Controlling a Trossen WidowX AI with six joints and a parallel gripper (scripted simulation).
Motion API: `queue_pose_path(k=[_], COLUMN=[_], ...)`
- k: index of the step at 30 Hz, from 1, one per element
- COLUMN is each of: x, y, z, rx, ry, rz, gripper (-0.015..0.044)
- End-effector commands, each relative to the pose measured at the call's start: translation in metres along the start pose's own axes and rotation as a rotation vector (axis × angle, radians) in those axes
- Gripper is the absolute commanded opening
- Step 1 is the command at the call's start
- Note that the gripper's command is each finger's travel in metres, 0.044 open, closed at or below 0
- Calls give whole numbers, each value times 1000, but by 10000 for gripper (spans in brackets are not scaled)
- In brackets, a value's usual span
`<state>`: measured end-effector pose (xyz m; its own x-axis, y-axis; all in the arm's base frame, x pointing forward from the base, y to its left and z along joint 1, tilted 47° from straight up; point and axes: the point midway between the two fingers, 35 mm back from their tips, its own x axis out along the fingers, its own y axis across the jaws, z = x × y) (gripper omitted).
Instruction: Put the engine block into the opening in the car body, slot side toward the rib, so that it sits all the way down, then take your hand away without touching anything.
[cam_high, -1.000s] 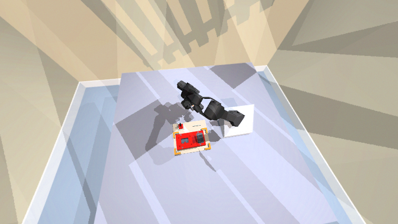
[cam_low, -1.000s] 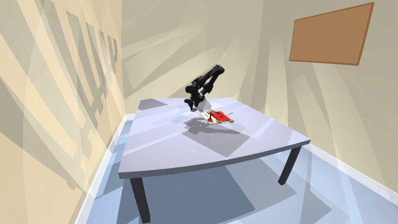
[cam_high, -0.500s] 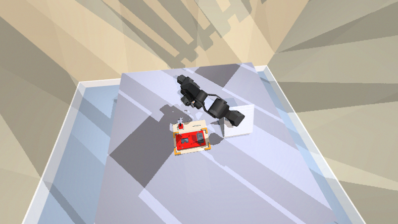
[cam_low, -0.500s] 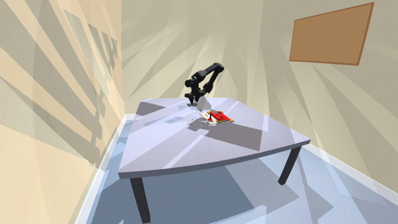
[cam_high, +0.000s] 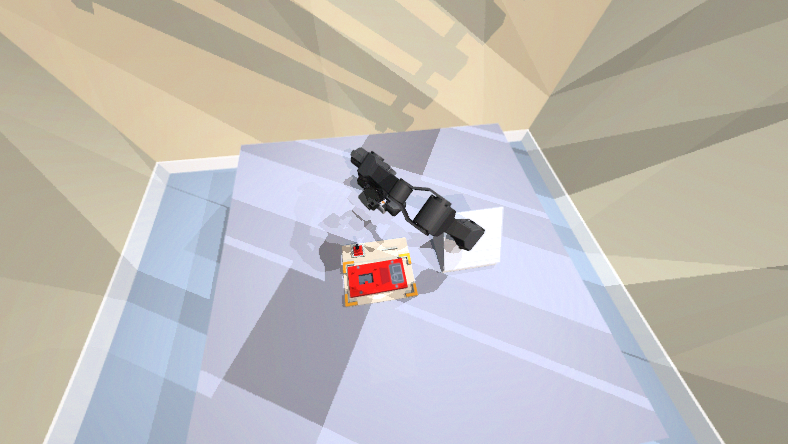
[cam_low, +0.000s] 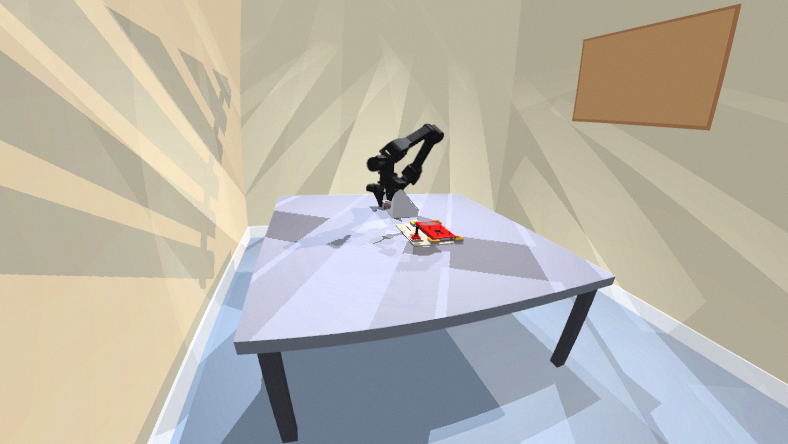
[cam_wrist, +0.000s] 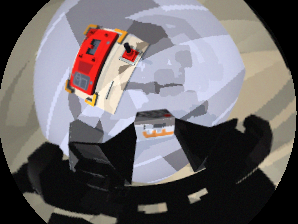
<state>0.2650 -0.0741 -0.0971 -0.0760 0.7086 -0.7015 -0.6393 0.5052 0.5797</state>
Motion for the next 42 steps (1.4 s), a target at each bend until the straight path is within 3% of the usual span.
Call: queue_pose_path(k=[1, 10, 28, 37, 42], x=[2, 1, 8, 9, 18], y=[0, 0, 0, 0, 0], z=[-1, -6, -24, -25, -28], rx=[6, 7, 8, 8, 8], ry=[-18, -144, -712, -745, -849], rz=[4, 8, 2, -1, -1], gripper=[0, 0, 0, 0, 0])
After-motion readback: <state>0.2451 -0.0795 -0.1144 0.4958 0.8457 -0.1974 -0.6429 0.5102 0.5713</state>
